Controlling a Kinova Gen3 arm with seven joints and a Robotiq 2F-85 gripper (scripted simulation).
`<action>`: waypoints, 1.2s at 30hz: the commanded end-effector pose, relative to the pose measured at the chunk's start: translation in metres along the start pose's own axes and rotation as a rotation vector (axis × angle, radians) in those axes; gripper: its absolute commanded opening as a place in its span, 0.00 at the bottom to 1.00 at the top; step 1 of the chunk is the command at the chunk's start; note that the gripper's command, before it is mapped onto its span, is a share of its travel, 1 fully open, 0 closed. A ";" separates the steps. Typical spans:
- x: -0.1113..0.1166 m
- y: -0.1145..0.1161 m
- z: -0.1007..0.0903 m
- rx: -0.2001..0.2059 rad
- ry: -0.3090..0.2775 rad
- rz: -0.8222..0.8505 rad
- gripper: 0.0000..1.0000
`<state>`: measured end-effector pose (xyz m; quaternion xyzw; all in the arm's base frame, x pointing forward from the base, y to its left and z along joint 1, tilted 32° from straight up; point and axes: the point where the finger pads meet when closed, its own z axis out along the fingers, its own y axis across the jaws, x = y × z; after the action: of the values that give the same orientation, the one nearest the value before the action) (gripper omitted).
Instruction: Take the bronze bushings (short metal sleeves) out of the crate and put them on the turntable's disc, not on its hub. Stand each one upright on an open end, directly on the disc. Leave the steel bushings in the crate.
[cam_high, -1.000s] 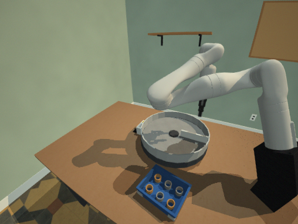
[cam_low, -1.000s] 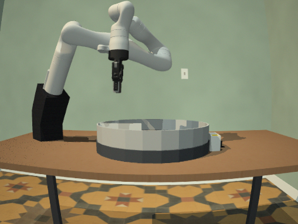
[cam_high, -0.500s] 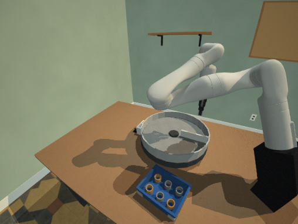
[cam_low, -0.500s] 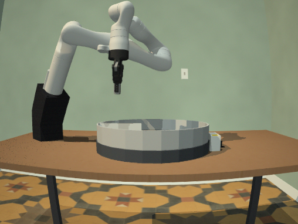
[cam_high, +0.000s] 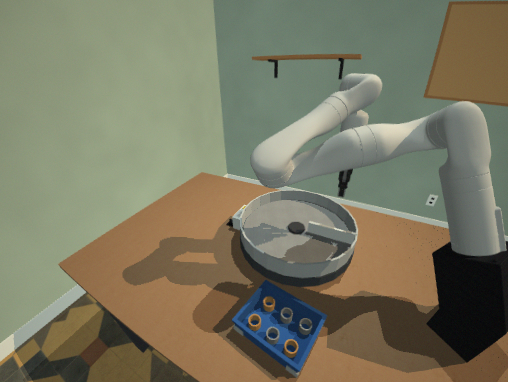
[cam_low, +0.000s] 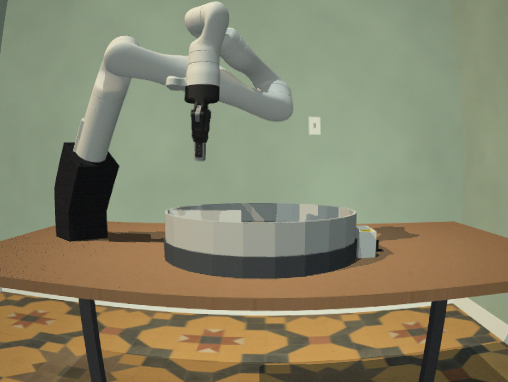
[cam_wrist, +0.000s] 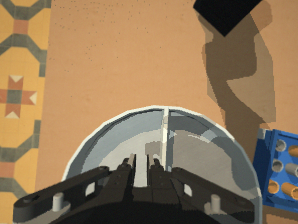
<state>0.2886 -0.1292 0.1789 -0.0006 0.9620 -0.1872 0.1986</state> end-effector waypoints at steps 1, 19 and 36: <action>-0.002 0.003 -0.001 -0.007 -0.007 0.013 0.15; -0.002 0.003 -0.001 -0.007 -0.007 0.013 0.15; -0.002 0.003 -0.001 -0.007 -0.007 0.014 0.39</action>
<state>0.2886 -0.1292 0.1789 -0.0005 0.9620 -0.1872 0.1987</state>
